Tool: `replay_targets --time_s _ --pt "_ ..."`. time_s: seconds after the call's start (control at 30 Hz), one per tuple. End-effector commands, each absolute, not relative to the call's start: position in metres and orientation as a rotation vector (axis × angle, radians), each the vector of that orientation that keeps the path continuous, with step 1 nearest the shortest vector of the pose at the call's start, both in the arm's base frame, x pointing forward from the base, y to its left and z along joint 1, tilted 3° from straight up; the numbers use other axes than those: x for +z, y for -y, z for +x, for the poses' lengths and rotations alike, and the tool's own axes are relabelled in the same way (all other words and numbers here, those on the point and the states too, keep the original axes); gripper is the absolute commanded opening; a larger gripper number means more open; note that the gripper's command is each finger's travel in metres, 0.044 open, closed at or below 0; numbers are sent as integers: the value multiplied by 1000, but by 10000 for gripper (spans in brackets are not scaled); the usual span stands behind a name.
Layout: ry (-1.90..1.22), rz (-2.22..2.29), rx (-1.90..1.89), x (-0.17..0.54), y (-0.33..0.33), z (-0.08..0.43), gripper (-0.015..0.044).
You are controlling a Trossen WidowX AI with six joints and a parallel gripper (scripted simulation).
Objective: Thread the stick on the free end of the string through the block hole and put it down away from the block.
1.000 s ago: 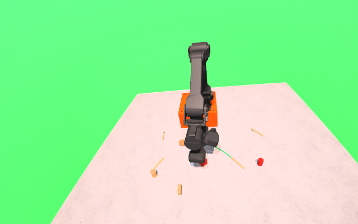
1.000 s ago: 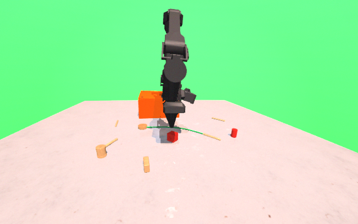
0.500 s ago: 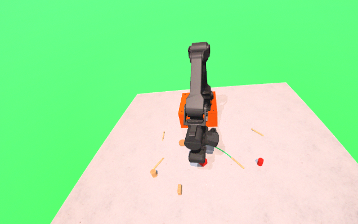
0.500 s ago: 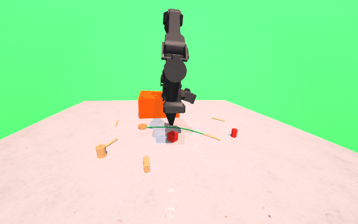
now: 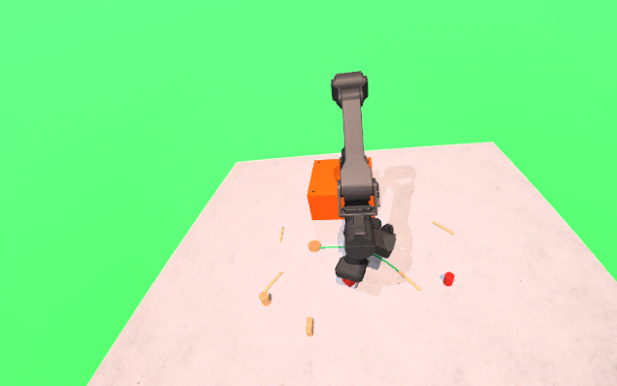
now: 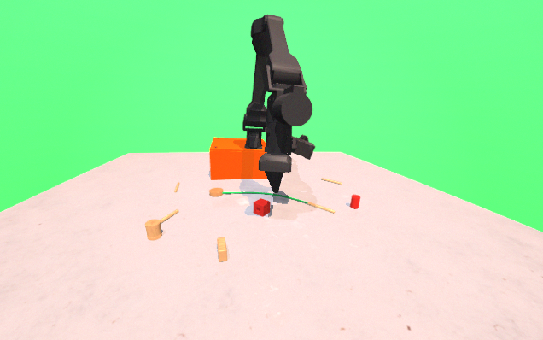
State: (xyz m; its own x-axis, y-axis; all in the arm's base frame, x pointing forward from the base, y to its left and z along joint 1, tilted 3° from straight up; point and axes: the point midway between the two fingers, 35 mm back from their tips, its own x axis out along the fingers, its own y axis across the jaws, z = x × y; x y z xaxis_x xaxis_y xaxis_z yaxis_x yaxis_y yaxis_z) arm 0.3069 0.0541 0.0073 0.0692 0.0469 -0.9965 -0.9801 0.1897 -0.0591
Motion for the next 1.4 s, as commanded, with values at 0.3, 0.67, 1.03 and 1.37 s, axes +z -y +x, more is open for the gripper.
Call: replay_targets --time_s 0.3,0.67,1.03,1.37 --pt "-1397 -594 626 11 -156 272 440" --pt "-1397 -594 626 11 -156 272 414" --pt "-1397 -594 626 11 -156 272 125" --pt "-1397 -594 626 11 -156 272 122"
